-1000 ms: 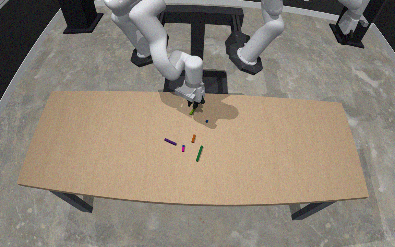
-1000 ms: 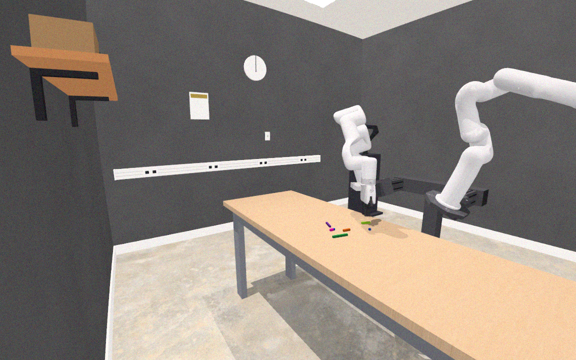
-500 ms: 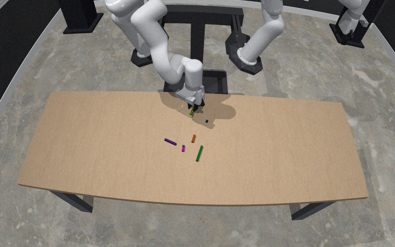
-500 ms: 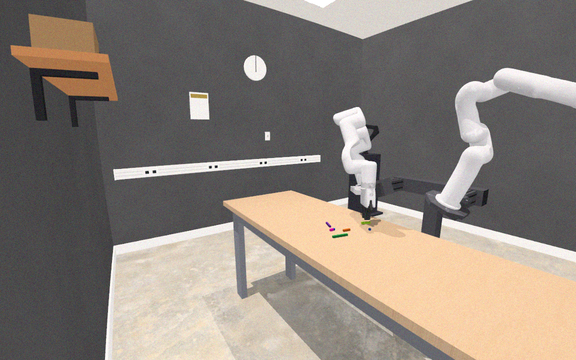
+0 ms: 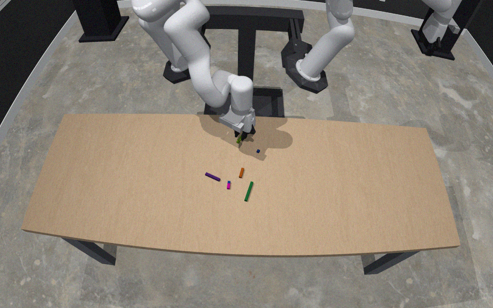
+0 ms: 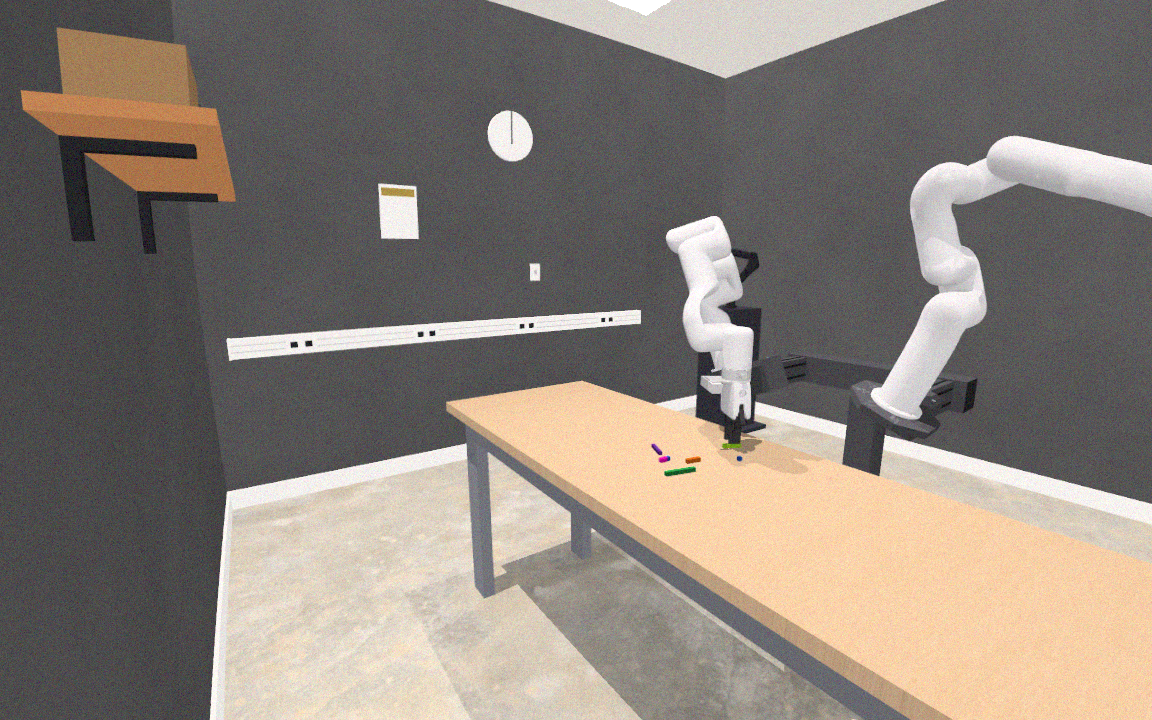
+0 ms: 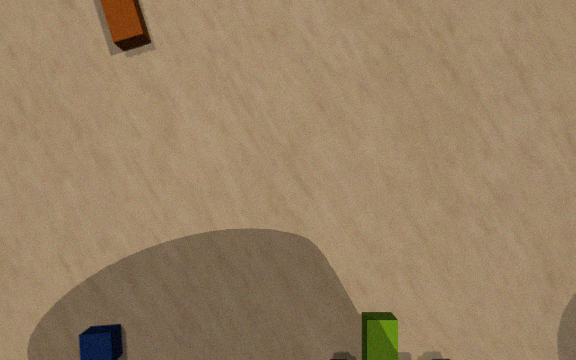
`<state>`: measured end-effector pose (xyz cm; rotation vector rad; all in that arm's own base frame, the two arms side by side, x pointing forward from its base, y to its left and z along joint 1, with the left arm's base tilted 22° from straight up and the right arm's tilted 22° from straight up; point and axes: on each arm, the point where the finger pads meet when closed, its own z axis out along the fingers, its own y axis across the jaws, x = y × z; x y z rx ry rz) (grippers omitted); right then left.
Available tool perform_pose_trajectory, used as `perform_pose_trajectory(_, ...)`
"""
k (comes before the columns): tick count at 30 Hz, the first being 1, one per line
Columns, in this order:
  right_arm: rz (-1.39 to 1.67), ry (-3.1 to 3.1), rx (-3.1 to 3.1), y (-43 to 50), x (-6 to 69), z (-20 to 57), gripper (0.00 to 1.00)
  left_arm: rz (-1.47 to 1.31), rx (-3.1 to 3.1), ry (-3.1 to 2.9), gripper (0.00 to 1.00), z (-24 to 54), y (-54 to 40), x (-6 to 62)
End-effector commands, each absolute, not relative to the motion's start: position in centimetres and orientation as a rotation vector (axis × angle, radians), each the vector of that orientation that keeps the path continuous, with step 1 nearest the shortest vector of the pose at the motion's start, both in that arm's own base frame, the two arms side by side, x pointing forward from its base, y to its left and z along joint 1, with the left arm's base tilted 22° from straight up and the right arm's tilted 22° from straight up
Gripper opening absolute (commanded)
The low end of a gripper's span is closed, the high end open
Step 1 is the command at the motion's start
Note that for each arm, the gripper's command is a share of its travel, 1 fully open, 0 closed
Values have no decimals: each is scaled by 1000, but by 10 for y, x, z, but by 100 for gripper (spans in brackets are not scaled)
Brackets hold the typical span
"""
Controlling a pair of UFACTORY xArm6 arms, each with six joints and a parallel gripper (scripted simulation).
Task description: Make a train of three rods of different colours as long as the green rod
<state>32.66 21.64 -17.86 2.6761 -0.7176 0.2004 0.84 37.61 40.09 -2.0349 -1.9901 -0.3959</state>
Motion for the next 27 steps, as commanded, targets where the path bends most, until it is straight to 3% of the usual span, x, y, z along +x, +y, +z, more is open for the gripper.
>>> perform_pose_trajectory(1, 204, -718, 2680, 218, 328, -178, 26, -401, -2032, -1987, 100, 403, 376, 8)
perform_pose_trajectory(27, 204, -718, 2680, 217, 328, -181, 26, -401, -2032, -1987, 100, 403, 376, 8)
